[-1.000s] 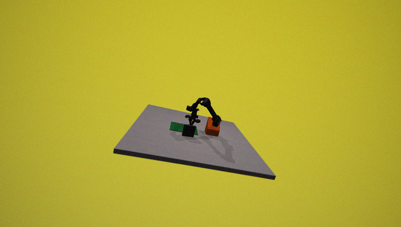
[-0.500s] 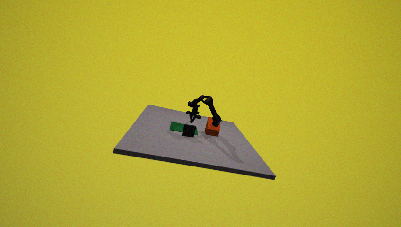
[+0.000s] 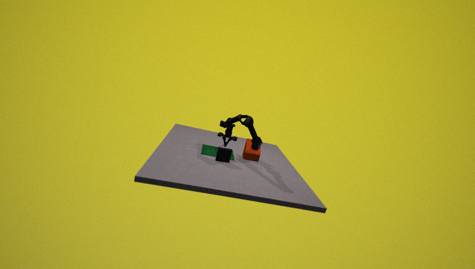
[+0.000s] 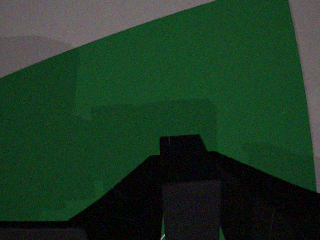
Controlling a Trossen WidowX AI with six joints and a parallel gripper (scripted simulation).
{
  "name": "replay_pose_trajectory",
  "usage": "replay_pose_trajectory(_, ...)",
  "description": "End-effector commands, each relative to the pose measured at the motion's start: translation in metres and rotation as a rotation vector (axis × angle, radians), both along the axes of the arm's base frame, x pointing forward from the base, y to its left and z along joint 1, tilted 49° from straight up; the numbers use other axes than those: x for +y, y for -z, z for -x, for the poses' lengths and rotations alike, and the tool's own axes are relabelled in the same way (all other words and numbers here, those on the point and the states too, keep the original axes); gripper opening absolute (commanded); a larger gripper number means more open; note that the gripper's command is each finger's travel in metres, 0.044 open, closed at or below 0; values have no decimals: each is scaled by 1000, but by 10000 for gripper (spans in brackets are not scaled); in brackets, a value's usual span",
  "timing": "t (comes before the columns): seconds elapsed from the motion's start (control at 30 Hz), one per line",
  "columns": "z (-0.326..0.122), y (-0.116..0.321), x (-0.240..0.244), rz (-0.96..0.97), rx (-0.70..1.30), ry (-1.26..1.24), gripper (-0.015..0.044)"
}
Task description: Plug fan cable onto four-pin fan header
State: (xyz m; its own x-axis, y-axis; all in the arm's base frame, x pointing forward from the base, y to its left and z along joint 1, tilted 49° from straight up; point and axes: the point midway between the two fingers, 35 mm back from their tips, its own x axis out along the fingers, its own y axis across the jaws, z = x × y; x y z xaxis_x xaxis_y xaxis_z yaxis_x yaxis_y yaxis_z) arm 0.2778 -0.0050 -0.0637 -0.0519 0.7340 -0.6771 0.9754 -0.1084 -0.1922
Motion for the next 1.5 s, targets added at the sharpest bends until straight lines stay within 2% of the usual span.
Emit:
replay_pose_trajectory(0.0, -8, -13, 10, -8, -110, -94, 0)
replay_pose_trajectory(0.77, -26, -77, 74, -67, -686, -617, 0)
replay_pose_trajectory(1.47, -30, -77, 74, -70, -707, -636, 0)
